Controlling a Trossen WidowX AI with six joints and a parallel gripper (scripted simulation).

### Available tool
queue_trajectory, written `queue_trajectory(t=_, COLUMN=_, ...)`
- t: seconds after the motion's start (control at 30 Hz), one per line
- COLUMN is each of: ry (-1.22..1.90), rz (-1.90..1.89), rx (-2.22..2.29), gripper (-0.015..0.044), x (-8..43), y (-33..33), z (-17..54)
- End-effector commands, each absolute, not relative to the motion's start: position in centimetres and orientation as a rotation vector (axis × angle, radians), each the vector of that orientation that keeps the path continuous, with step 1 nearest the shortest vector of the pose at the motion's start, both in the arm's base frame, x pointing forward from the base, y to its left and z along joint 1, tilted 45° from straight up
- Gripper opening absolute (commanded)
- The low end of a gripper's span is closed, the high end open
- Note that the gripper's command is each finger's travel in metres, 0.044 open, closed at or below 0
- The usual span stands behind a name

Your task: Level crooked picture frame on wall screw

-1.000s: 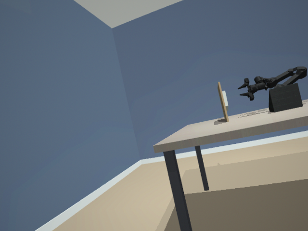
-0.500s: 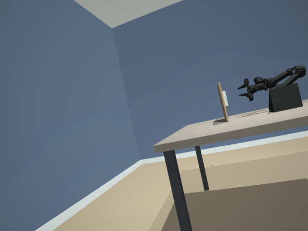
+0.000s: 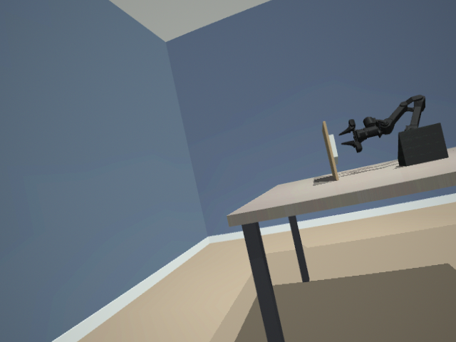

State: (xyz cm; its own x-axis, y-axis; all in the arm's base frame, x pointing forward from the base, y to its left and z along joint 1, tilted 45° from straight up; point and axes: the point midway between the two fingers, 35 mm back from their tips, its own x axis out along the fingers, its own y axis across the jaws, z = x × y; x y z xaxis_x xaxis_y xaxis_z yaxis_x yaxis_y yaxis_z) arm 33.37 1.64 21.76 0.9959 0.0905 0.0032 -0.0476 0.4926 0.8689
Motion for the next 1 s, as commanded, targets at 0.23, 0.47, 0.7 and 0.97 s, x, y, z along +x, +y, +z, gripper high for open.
queue_trajectory(t=0.23, ry=0.036, rz=0.086, rx=1.047, gripper=0.026, x=34.2, y=1.7, z=21.7)
queue_trajectory(t=0.47, ry=0.036, rz=0.086, rx=1.047, gripper=0.026, x=34.2, y=1.7, z=21.7)
queue_trajectory(t=0.7, ry=0.035, rz=0.086, rx=1.047, gripper=0.026, x=35.0, y=1.8, z=21.8)
queue_trajectory(t=0.97, ry=0.035, rz=0.086, rx=1.047, gripper=0.026, x=36.3, y=1.9, z=21.9)
